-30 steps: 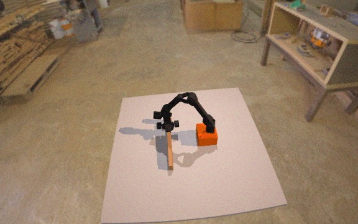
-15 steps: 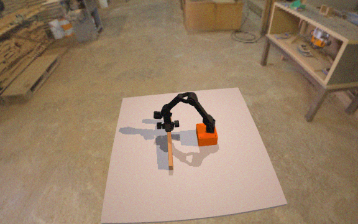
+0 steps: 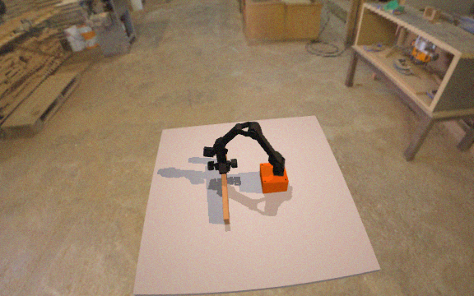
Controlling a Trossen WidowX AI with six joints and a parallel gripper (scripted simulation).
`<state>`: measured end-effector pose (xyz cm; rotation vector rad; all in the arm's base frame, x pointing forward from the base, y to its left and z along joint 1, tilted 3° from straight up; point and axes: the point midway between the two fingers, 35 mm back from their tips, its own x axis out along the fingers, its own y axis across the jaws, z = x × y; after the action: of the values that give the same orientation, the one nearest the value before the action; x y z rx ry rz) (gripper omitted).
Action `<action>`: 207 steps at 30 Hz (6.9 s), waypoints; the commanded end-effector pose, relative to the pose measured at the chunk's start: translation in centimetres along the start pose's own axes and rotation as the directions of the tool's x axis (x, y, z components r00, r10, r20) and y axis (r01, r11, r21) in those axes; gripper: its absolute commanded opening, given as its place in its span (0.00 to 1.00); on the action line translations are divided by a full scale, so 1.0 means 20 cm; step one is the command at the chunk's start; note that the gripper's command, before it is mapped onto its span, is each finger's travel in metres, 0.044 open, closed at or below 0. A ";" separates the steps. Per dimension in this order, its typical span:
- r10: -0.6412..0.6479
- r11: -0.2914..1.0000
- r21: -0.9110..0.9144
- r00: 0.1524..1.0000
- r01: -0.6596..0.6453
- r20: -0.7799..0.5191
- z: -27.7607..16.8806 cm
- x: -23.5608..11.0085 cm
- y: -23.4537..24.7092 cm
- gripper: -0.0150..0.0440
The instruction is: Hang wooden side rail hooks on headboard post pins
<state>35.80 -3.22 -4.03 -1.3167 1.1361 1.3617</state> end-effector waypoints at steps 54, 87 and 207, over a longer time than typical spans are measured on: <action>-0.008 1.000 -0.004 1.000 0.008 -0.006 -0.04 -0.01 -0.01 0.25; -0.008 1.000 -0.004 1.000 0.008 -0.007 -0.06 -0.01 -0.01 0.25; -0.008 1.000 -0.004 1.000 0.008 -0.007 -0.10 0.02 -0.01 0.25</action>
<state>36.26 -4.96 -4.56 -1.3211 1.1292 1.3649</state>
